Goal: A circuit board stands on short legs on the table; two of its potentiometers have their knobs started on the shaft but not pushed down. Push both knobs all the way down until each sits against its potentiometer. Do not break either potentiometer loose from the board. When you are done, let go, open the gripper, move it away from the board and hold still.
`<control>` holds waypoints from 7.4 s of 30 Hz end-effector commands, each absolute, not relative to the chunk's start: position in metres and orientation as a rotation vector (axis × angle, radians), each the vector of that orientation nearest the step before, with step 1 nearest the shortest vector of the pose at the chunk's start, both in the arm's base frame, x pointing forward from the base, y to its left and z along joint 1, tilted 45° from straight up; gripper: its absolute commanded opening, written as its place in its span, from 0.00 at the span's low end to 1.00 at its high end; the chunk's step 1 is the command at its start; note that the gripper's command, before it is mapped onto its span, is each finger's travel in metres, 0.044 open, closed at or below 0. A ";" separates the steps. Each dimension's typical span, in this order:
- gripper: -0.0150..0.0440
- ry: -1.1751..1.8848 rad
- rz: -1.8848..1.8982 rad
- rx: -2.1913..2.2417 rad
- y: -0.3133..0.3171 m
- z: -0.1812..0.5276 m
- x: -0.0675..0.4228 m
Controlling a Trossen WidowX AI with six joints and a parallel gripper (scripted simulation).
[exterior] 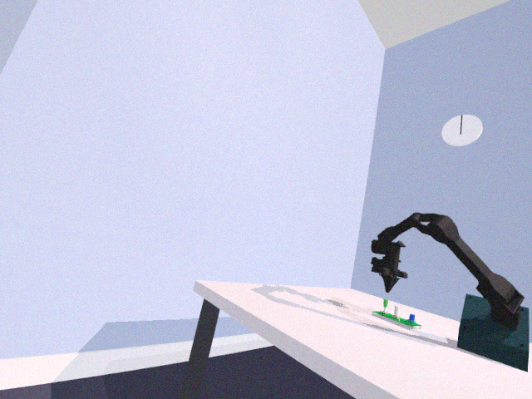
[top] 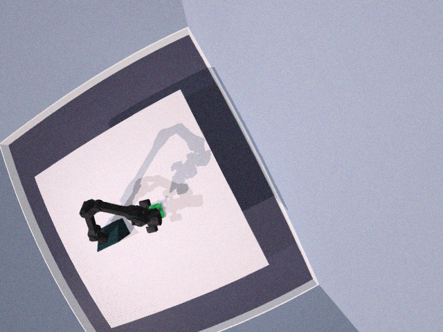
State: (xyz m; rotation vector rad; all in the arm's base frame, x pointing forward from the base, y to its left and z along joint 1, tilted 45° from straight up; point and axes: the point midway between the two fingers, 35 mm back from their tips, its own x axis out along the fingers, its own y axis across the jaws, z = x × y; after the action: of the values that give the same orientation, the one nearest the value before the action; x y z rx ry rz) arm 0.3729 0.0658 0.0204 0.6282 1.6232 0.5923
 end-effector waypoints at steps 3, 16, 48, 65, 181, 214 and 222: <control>0.25 1.623 0.590 0.634 0.069 0.016 0.372; 0.25 1.623 0.591 0.635 0.083 0.003 0.370; 0.25 1.623 0.591 0.635 0.086 -0.001 0.370; 0.25 1.623 0.591 0.635 0.089 -0.004 0.369; 0.25 1.623 0.592 0.636 0.101 -0.016 0.367; 0.25 1.623 0.592 0.636 0.102 -0.017 0.367; 0.25 1.623 0.591 0.636 0.099 -0.013 0.368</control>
State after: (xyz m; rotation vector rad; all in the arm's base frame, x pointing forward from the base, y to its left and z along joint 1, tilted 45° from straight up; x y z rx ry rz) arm 0.3666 0.0982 -0.0147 0.6397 1.6256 0.5836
